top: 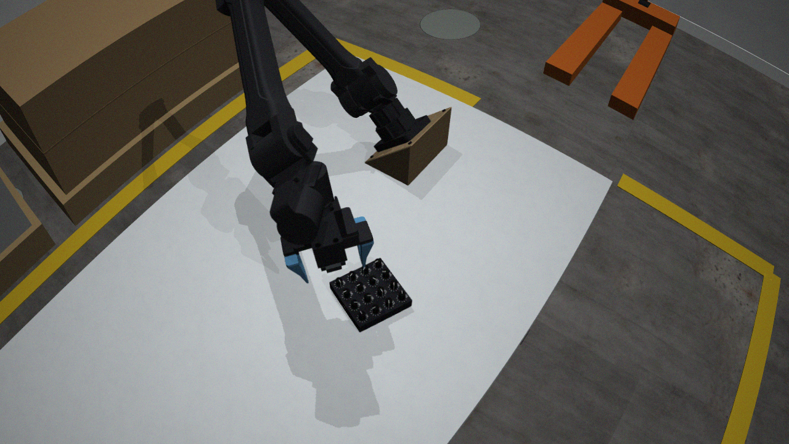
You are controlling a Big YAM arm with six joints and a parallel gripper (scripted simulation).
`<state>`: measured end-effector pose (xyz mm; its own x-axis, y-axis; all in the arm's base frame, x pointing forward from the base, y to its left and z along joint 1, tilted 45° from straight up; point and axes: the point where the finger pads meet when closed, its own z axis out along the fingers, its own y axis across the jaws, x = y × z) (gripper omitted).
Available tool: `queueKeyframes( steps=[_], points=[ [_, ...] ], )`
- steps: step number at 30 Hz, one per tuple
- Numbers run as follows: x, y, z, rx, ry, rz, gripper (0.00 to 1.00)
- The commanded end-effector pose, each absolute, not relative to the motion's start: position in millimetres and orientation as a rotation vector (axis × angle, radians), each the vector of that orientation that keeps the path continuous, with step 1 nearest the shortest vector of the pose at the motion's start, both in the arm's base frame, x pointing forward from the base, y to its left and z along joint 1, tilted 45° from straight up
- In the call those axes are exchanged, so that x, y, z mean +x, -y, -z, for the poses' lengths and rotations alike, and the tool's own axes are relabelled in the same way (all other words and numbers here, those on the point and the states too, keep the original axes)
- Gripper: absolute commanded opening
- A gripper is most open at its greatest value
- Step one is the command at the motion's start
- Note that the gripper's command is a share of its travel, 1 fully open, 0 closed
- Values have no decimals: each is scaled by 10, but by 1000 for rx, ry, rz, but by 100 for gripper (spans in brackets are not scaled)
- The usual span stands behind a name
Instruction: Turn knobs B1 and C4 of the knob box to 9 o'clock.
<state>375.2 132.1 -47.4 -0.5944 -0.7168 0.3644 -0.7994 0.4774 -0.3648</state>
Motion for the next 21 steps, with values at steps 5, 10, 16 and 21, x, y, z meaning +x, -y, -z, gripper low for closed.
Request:
queueKeyframes(
  steps=[5, 10, 16, 21],
  points=[
    [3525, -1670, 917, 1488, 2188, -894, 100],
    [3603, -1603, 850, 1465, 2197, -903, 100],
    [3520, -1544, 971, 1459, 2165, -896, 100],
    [3395, -1514, 1010, 1472, 2127, -897, 100]
  ],
)
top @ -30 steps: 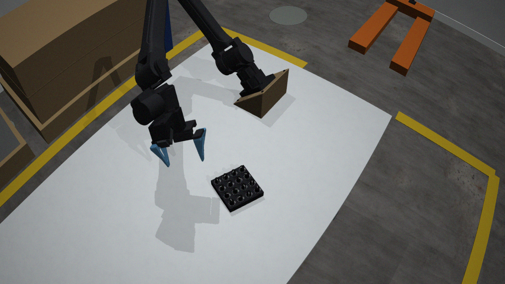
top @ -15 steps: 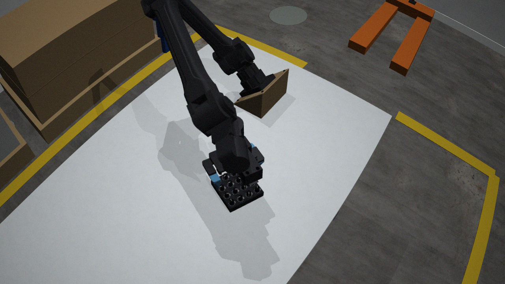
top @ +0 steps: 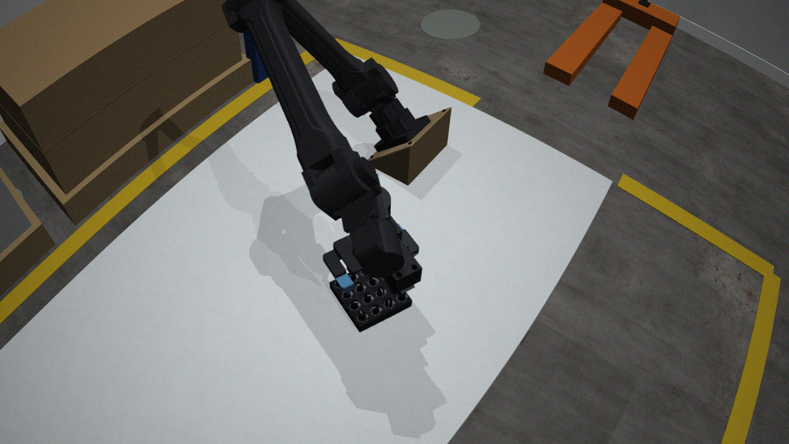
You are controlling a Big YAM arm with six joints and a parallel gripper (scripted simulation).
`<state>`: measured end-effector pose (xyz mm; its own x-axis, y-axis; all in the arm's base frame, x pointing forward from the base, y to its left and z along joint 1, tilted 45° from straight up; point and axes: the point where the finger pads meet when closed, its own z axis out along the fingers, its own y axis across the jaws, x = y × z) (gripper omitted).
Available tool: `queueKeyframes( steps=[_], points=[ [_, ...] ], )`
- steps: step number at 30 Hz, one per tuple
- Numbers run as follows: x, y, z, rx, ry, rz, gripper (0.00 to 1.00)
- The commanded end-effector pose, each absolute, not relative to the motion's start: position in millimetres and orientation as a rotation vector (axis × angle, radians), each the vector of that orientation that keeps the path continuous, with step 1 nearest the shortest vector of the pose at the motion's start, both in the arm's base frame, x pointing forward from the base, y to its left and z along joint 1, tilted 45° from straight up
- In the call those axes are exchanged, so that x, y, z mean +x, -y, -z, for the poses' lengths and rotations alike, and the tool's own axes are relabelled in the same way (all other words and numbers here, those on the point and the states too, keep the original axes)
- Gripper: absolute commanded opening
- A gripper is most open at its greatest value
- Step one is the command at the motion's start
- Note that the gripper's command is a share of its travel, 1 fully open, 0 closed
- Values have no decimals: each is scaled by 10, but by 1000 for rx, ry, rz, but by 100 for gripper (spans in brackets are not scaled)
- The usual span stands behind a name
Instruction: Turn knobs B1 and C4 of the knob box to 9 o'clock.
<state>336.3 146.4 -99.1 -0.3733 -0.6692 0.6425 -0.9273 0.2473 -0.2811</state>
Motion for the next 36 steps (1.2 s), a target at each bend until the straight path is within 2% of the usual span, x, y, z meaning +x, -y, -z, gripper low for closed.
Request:
queueKeyframes(
  steps=[1, 36],
  points=[
    [3395, -1514, 1010, 1472, 2127, -897, 100],
    [3427, -1541, 947, 1476, 2146, -900, 100]
  ],
)
